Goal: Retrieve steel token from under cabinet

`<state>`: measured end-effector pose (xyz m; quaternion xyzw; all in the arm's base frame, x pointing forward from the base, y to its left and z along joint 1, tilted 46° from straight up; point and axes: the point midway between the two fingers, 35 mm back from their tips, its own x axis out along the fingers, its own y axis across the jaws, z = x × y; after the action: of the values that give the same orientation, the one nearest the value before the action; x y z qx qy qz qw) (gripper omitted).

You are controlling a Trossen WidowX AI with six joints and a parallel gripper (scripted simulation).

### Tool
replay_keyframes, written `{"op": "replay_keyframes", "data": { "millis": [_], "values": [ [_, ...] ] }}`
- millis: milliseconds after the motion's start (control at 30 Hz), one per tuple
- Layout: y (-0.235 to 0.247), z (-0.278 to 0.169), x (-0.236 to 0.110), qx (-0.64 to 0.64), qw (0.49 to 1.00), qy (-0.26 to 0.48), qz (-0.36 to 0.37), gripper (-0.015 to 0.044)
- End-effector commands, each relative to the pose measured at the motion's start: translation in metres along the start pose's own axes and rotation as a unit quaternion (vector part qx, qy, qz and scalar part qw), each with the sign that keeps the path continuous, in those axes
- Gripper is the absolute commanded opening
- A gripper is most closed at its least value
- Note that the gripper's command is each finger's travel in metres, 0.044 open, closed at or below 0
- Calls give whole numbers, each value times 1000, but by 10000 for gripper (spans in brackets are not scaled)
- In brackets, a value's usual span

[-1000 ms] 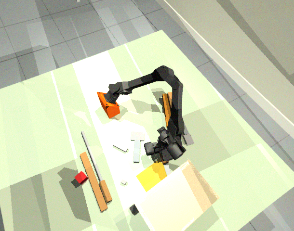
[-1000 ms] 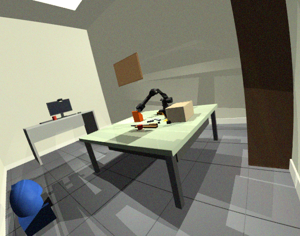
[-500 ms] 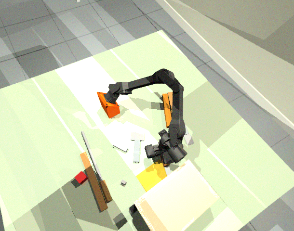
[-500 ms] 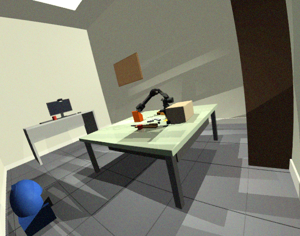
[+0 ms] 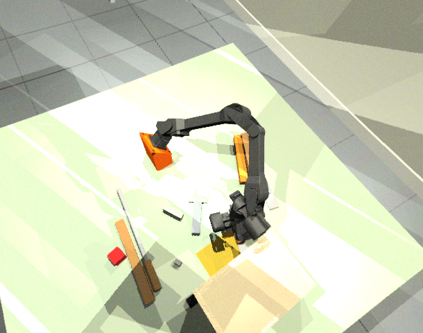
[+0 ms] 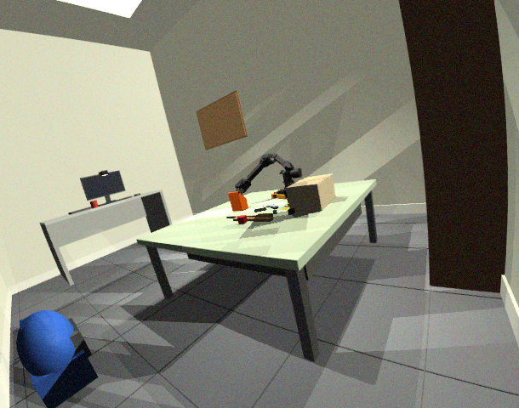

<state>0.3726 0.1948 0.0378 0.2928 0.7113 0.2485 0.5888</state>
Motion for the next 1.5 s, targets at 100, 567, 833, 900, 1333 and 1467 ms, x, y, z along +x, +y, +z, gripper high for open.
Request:
{"op": "replay_keyframes", "data": {
  "millis": [100, 567, 833, 900, 1333, 1467],
  "values": [
    [-1, 6, 0, -1, 1000, 0, 1, 0],
    [-19, 7, 2, -1, 1000, 0, 0, 0],
    [-25, 7, 2, -1, 1000, 0, 0, 0],
    [-25, 7, 2, -1, 1000, 0, 0, 0],
    [-24, -2, 2, -1, 1000, 0, 0, 0],
    [-24, -5, 2, -1, 1000, 0, 0, 0]
  ]
}}
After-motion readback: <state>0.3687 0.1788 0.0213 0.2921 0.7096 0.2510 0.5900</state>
